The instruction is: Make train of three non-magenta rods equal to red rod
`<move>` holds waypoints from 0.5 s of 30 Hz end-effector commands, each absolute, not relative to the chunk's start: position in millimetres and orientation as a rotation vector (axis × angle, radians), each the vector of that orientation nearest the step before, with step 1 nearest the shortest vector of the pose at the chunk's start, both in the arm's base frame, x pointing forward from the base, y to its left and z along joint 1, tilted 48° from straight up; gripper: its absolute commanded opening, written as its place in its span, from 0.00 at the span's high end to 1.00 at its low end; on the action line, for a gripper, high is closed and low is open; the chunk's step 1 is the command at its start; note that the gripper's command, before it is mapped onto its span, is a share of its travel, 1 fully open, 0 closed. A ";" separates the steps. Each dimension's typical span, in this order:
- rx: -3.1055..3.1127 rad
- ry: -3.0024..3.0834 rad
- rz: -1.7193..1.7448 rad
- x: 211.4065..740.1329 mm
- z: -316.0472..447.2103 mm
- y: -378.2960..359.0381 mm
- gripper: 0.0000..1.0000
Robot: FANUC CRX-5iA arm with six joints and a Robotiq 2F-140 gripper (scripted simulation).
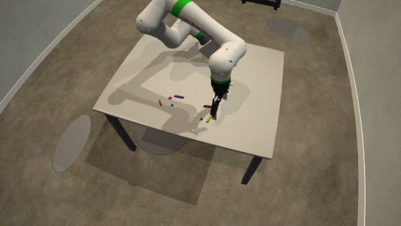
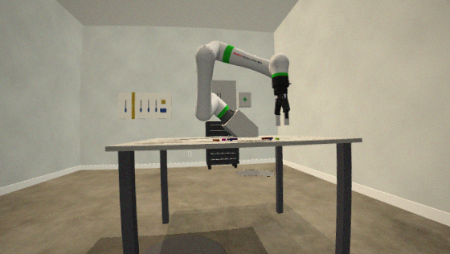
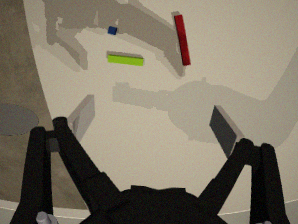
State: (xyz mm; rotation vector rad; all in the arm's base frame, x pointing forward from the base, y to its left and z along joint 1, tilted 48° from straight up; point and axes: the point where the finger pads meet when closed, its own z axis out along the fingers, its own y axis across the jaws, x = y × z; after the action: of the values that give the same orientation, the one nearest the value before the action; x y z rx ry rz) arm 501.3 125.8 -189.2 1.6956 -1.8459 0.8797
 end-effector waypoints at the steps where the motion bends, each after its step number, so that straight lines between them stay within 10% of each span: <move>1: 1.558 -2.006 0.955 508.9 -195.5 131.3 0.00; 15: 1.199 -2.348 1.088 525.7 -210.5 142.7 0.00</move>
State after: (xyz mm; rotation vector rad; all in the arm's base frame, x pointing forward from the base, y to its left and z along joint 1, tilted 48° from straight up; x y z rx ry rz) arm 519.7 138.5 -205.1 1.3396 -2.2292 1.0313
